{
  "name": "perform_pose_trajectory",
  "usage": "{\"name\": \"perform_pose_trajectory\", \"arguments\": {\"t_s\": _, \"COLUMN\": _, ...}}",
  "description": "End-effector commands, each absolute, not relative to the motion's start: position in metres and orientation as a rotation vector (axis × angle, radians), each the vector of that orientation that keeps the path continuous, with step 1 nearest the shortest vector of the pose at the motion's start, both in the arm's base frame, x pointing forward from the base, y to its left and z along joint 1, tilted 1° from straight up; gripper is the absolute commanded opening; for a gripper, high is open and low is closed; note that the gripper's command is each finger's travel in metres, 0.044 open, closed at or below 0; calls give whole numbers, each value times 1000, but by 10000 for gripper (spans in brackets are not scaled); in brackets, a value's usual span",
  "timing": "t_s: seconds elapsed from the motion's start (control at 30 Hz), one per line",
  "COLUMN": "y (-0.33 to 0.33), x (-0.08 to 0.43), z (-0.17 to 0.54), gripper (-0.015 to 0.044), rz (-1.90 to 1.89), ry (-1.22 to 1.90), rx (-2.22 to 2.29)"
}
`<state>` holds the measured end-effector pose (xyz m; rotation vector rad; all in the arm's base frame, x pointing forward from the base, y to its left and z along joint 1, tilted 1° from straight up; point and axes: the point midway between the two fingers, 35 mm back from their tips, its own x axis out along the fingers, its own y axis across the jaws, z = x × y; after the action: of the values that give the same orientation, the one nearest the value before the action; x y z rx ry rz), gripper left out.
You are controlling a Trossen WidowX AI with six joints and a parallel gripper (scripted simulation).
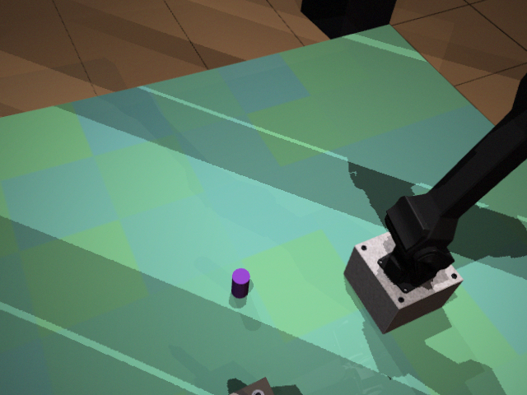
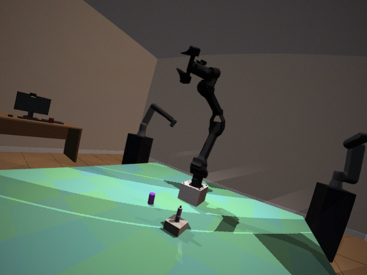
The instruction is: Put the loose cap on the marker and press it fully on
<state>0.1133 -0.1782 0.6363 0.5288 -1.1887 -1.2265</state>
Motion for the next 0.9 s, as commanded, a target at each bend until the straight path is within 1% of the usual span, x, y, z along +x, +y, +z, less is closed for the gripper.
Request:
{"name": "perform_pose_trajectory", "arguments": {"t_s": 0.0, "y": -179, "x": 115, "z": 636, "gripper": 374, "rz": -1230, "ry": -1175, "rx": 517}}
{"name": "perform_pose_trajectory", "arguments": {"t_s": 0.07, "y": -183, "x": 133, "z": 630, "gripper": 321, "rz": -1258, "ry": -1065, "rx": 419}}
{"name": "perform_pose_trajectory", "arguments": {"t_s": 0.17, "y": -194, "x": 173, "z": 612, "gripper": 243, "rz": -1296, "ry": -813, "rx": 204}}
{"name": "perform_pose_trajectory", "arguments": {"t_s": 0.37, "y": -213, "x": 246, "z": 556, "gripper": 243, "rz": -1268, "ry": -317, "rx": -189}}
{"name": "perform_pose_trajectory", "arguments": {"t_s": 0.57, "y": -228, "x": 303, "z": 473, "gripper": 243, "rz": -1103, "ry": 172, "rx": -541}}
{"name": "perform_pose_trajectory", "arguments": {"t_s": 0.7, "y": -233, "x": 327, "z": 409, "gripper": 243, "rz": -926, "ry": 467, "rx": -735}}
{"name": "perform_pose_trajectory", "arguments": {"t_s": 0.87, "y": -231, "x": 339, "z": 326, "gripper": 243, "rz": -642, "ry": 784, "rx": -924}}
